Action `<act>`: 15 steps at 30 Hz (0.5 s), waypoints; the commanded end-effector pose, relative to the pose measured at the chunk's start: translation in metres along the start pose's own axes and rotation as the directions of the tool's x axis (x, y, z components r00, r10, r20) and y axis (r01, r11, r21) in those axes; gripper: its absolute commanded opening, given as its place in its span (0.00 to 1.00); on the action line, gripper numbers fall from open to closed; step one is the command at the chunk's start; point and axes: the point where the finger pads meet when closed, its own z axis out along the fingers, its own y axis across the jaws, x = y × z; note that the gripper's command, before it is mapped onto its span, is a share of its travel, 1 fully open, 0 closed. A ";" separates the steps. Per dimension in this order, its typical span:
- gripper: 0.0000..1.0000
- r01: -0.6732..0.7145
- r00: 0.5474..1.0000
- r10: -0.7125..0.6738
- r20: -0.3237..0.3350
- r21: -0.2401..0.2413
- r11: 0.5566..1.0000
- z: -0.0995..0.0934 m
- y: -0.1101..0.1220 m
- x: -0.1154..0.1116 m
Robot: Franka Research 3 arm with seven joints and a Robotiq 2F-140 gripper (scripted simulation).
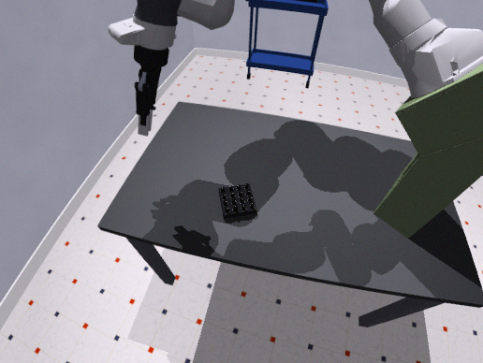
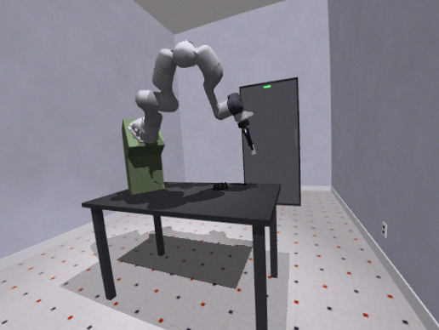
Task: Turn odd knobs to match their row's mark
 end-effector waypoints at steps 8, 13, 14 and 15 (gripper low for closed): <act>0.12 0.242 0.969 -0.242 0.044 0.022 0.970 0.009 -0.004 -0.015; 0.12 0.308 0.949 -0.310 0.055 0.035 0.951 0.014 -0.008 -0.023; 0.12 0.322 0.945 -0.323 0.057 0.037 0.946 0.015 -0.008 -0.024; 0.12 0.335 0.940 -0.337 0.059 0.040 0.941 0.016 -0.009 -0.026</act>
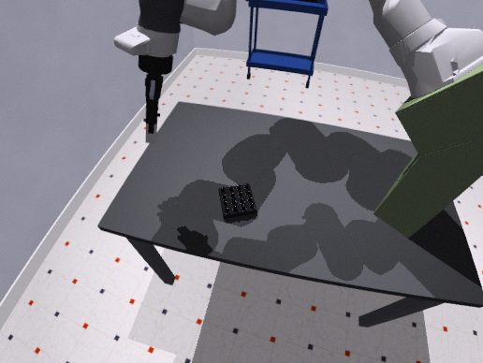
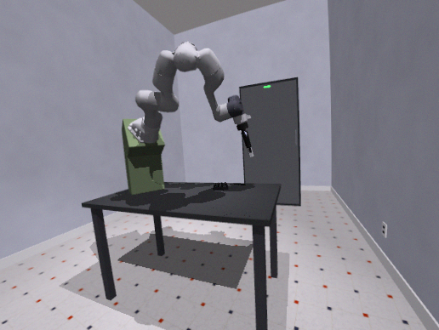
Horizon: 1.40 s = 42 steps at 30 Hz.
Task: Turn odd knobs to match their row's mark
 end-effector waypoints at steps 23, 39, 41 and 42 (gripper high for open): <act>0.12 0.425 0.901 -0.429 0.069 0.056 0.903 0.027 -0.027 -0.039; 0.12 0.635 0.760 -0.644 0.088 0.109 0.764 0.046 -0.051 -0.072; 0.12 0.666 0.732 -0.676 0.089 0.118 0.737 0.048 -0.054 -0.077; 0.12 0.677 0.721 -0.687 0.089 0.121 0.726 0.049 -0.056 -0.079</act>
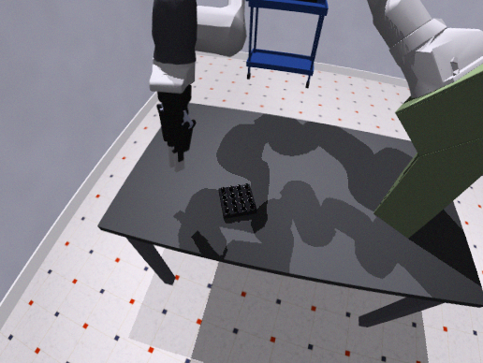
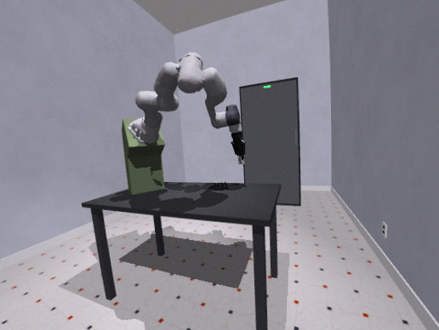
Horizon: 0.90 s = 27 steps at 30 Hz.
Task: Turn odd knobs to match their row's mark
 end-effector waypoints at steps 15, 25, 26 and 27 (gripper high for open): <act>0.12 0.337 0.939 -0.339 0.060 0.032 0.941 0.023 -0.032 -0.018; 0.12 0.509 0.855 -0.513 0.079 0.064 0.858 0.038 -0.058 -0.029; 0.12 0.523 0.846 -0.527 0.080 0.067 0.850 0.039 -0.060 -0.030; 0.12 0.537 0.837 -0.541 0.081 0.070 0.841 0.041 -0.062 -0.031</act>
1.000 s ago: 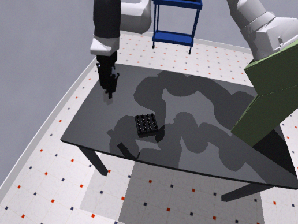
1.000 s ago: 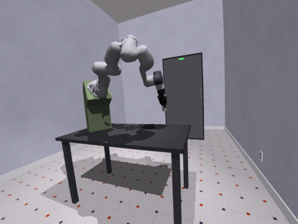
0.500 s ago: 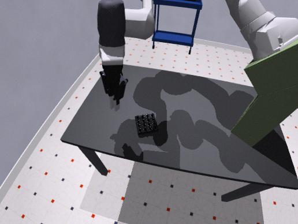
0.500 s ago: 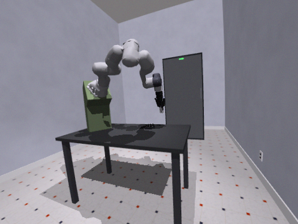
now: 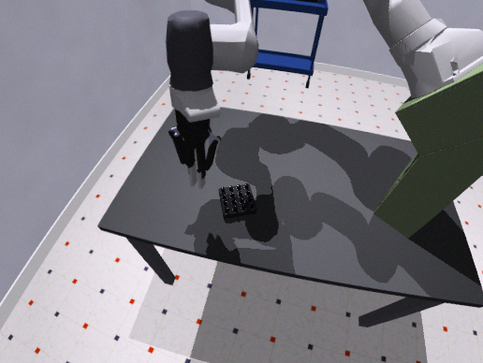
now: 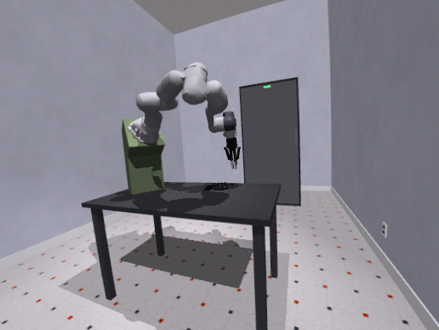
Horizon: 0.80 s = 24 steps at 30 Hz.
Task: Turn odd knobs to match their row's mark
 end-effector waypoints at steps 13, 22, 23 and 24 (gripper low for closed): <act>0.12 0.342 0.938 -0.343 0.054 0.032 0.939 0.021 -0.032 -0.005; 0.12 0.451 0.889 -0.453 0.069 0.048 0.891 0.030 -0.047 -0.007; 0.12 0.490 0.867 -0.493 0.075 0.054 0.870 0.033 -0.052 -0.008; 0.12 0.504 0.858 -0.507 0.077 0.057 0.862 0.034 -0.054 -0.008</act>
